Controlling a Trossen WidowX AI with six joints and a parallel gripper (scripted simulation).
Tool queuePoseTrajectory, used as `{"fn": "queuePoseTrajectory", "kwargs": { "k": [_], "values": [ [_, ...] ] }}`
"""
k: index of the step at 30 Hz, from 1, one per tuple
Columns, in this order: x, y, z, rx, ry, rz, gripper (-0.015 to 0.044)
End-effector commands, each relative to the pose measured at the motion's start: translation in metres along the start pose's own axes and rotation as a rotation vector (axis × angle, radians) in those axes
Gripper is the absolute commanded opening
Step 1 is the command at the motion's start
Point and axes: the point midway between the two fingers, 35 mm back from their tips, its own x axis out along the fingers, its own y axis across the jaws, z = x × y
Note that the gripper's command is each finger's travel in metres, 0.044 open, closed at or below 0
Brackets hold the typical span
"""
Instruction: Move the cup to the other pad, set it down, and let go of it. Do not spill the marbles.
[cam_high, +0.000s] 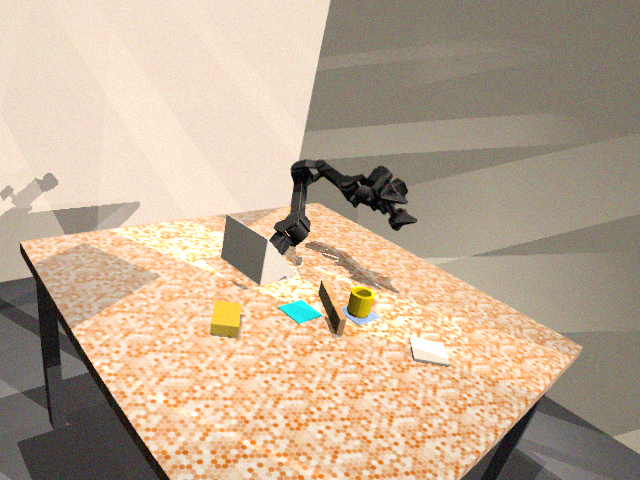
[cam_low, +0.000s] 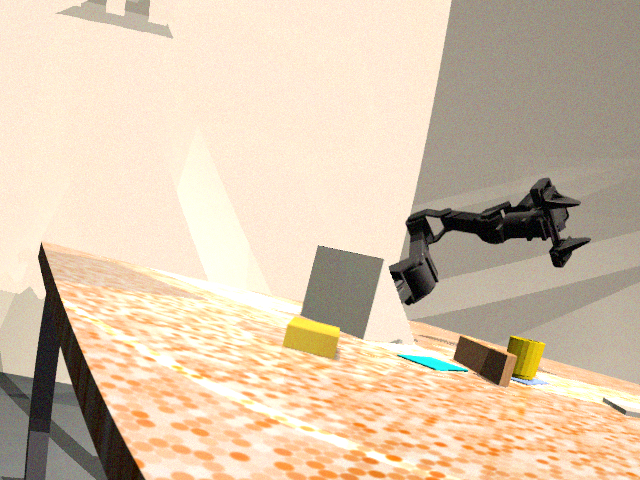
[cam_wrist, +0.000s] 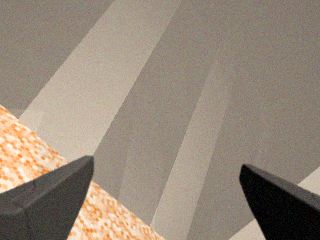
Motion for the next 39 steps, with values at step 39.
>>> {"fn": "queuePoseTrajectory", "kwargs": {
  "k": [39],
  "values": [
    [-0.023, 0.050, -0.221, 1.282, 1.847, -0.161, 0.0167]
  ]
}}
